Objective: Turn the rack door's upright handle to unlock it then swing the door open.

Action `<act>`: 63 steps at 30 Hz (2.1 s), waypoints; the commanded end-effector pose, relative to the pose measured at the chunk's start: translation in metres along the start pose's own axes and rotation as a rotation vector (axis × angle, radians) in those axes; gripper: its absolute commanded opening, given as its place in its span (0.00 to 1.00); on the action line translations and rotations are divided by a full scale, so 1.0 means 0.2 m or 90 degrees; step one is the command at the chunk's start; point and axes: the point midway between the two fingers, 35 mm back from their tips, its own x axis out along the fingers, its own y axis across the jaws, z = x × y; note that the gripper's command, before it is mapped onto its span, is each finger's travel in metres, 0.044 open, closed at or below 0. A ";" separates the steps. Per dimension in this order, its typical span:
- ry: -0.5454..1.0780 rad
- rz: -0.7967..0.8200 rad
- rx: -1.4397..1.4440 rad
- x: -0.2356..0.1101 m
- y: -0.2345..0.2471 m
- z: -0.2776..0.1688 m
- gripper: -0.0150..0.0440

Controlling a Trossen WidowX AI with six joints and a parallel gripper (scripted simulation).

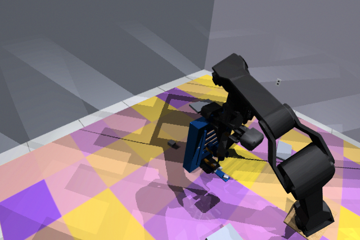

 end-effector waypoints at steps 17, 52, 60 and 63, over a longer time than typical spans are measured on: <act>0.001 -0.002 -0.239 0.00 -0.10 0.07 0.30; 0.001 -0.003 -0.595 0.00 -0.29 0.32 0.30; 0.001 -0.003 -0.671 0.00 -0.32 0.39 0.30; 0.001 -0.003 -0.702 0.00 -0.33 0.42 0.30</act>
